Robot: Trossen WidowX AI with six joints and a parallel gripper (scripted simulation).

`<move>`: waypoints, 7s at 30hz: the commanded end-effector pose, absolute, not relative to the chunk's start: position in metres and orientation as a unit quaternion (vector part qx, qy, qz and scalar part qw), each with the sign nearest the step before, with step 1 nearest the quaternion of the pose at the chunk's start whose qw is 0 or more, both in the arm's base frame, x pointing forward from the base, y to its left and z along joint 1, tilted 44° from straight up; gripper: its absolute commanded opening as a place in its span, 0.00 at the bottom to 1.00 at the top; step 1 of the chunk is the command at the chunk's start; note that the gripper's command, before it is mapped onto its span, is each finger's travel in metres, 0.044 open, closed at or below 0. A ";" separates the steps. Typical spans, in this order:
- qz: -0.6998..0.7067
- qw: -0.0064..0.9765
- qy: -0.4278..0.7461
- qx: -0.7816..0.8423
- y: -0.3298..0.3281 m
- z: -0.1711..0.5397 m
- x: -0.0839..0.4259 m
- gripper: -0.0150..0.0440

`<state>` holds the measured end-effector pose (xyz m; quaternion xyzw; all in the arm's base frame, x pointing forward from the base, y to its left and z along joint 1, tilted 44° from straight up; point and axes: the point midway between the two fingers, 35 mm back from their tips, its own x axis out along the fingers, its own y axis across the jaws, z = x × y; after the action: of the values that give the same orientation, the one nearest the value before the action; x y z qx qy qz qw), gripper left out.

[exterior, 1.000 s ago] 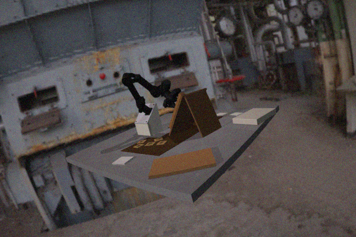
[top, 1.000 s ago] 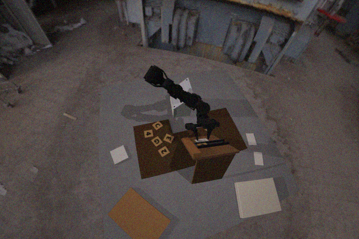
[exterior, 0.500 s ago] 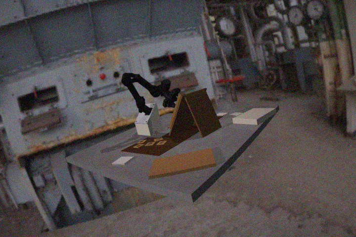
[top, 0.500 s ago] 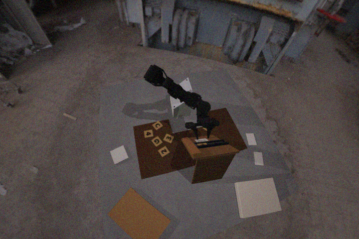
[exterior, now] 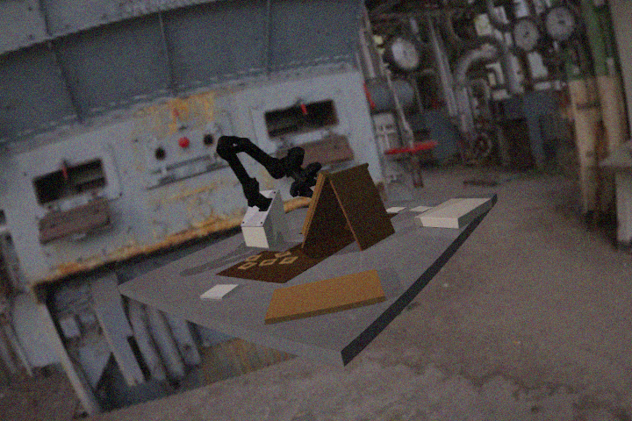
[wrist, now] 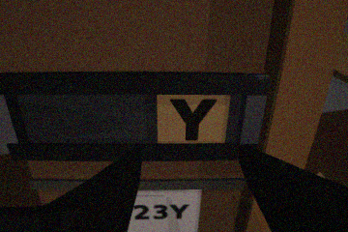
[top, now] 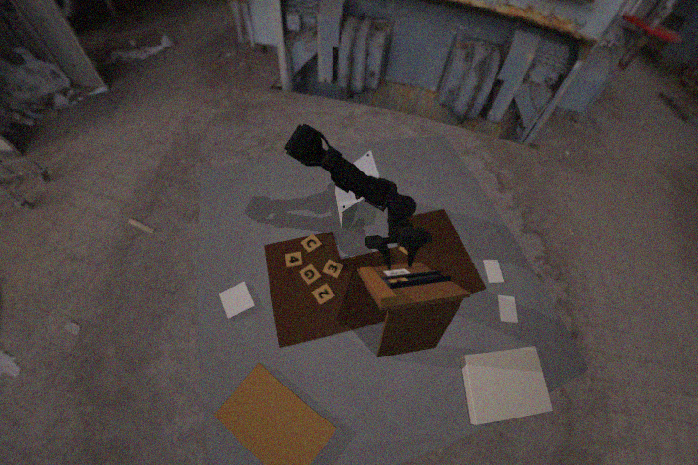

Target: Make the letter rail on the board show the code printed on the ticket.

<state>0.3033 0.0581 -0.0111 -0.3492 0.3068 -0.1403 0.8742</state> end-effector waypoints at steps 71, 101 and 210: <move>-0.142 0.877 0.303 -0.344 0.064 0.001 0.303 0.75; -0.136 0.872 0.318 -0.346 0.067 -0.005 0.306 0.25; -0.252 0.723 0.582 -0.273 0.076 -0.030 0.358 0.25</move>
<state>0.3580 0.0767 -0.0301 -0.2694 0.5823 -0.2532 0.7240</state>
